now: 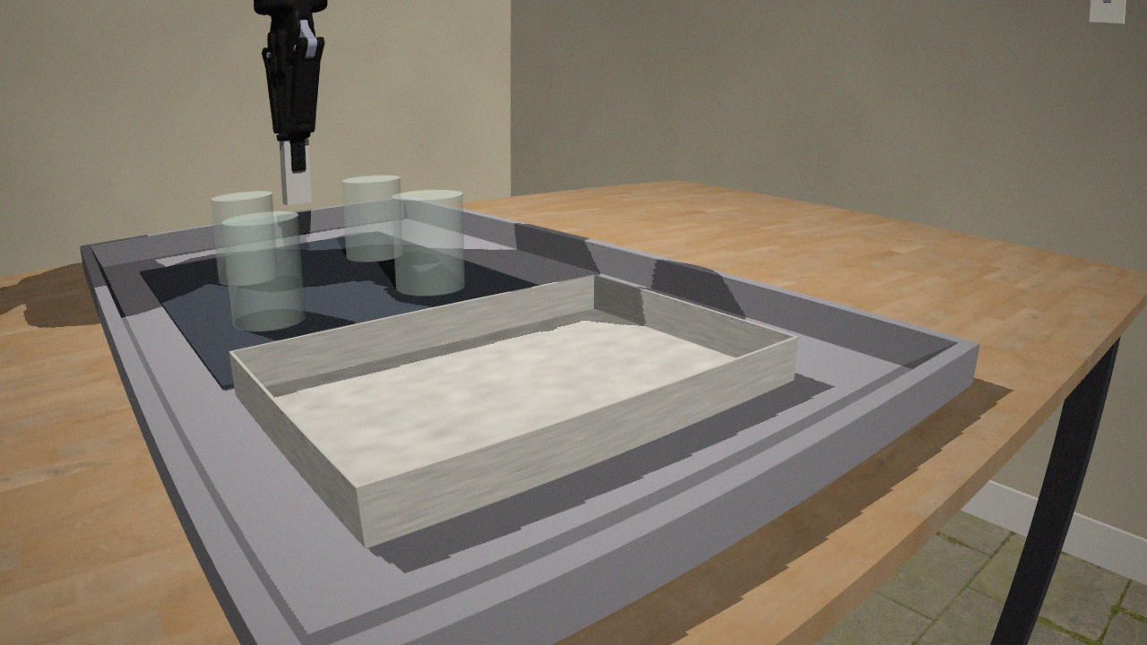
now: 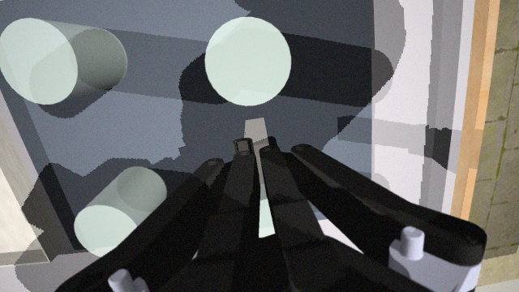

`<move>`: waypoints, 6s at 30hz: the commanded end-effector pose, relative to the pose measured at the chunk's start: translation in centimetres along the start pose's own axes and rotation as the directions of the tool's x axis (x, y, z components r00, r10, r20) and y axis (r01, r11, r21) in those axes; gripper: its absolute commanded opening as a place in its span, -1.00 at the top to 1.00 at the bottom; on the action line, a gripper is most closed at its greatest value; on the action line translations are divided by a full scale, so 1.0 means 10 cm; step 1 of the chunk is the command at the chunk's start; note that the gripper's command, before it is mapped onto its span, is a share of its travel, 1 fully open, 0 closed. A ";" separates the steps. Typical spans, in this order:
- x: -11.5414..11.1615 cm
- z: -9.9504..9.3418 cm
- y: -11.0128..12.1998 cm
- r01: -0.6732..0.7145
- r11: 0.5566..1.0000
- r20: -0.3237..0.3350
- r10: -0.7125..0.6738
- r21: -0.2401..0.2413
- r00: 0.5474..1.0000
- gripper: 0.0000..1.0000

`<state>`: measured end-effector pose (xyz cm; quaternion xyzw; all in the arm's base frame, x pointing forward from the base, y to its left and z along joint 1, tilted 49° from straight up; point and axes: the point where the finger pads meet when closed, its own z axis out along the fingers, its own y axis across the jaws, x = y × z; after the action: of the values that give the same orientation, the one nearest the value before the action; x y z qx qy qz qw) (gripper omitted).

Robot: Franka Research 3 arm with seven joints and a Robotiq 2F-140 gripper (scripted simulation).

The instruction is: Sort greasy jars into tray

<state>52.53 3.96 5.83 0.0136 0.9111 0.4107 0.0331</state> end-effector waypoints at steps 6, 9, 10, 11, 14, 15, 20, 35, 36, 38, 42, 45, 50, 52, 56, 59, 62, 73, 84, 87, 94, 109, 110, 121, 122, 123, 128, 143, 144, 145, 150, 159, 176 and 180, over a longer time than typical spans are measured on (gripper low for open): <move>-0.02 0.01 0.02 -0.012 1.000 0.000 0.012 -0.005 1.000 1.00; -0.02 0.01 0.02 -0.012 1.000 0.000 0.012 -0.005 1.000 1.00; -0.02 0.01 0.02 -0.012 1.000 0.000 0.012 -0.005 1.000 1.00; -0.02 0.01 0.02 -0.012 1.000 0.000 0.012 -0.005 1.000 1.00; -0.02 0.01 0.02 -0.012 1.000 0.000 0.012 -0.005 1.000 1.00; -0.02 0.01 0.02 -0.012 1.000 0.000 0.012 -0.005 1.000 1.00; -0.02 0.01 0.02 -0.012 1.000 0.000 0.012 -0.005 1.000 1.00; -0.02 0.01 0.02 -0.012 1.000 0.000 0.012 -0.005 1.000 1.00; -0.02 0.01 0.02 -0.012 1.000 0.000 0.012 -0.005 1.000 1.00; -0.02 0.01 0.02 -0.012 1.000 0.000 0.012 -0.005 1.000 1.00; -0.02 0.01 0.02 -0.012 1.000 0.000 0.012 -0.005 1.000 1.00; -0.02 0.01 0.02 -0.012 1.000 0.000 0.012 -0.005 1.000 1.00; -0.02 0.01 0.02 -0.012 1.000 0.000 0.012 -0.005 1.000 1.00; -0.02 0.01 0.02 -0.012 1.000 0.000 0.012 -0.005 1.000 1.00; -0.02 0.01 0.02 -0.012 1.000 0.000 0.012 -0.005 1.000 -1.00; -0.02 0.01 0.02 -0.012 1.000 0.000 0.012 -0.005 1.000 -1.00; -0.02 0.01 0.02 -0.012 1.000 0.000 0.012 -0.005 1.000 -1.00; -0.02 0.01 0.02 -0.012 1.000 0.000 0.012 -0.005 1.000 -1.00; -0.02 -0.14 0.02 -0.012 1.000 0.000 0.012 -0.005 1.000 -1.00; -0.02 -0.37 0.01 -0.012 1.000 0.000 0.012 -0.005 1.000 -1.00; -0.02 -0.75 0.01 -0.012 1.000 0.000 0.012 -0.005 1.000 -1.00; -0.47 -0.74 -1.03 -0.012 1.000 0.000 0.012 -0.005 1.000 -1.00; -0.47 -0.74 -1.03 -0.012 1.000 0.000 0.012 -0.005 1.000 -1.00; -0.70 -0.56 -1.55 -0.012 1.000 0.000 0.012 -0.005 1.000 -1.00; -0.70 -0.49 -1.55 -0.012 1.000 0.000 0.012 -0.005 1.000 -1.00; -0.70 -0.43 -1.55 -0.012 1.000 0.000 0.012 -0.005 1.000 -1.00; -0.70 -0.25 -1.55 -0.012 1.000 0.000 0.012 -0.005 1.000 -1.00; -0.70 -0.06 -1.55 -0.012 1.000 0.000 0.012 -0.005 1.000 -1.00; -0.70 -0.06 -1.55 -0.012 1.000 0.000 0.012 -0.005 1.000 -1.00; -0.70 -0.06 -1.55 -0.012 1.000 0.000 0.012 -0.005 1.000 -1.00; -0.70 0.04 -1.55 -0.012 1.000 0.000 0.012 -0.005 1.000 -1.00; -0.70 0.22 -1.55 -0.012 1.000 0.000 0.012 -0.005 1.000 -1.00; -0.70 0.44 -1.55 -0.012 1.000 0.000 0.012 -0.005 1.000 -1.00; -0.70 0.44 -1.55 -0.012 1.000 0.000 0.012 -0.005 1.000 -1.00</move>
<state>59.79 -3.45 -8.15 0.0196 0.9095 0.4142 0.0287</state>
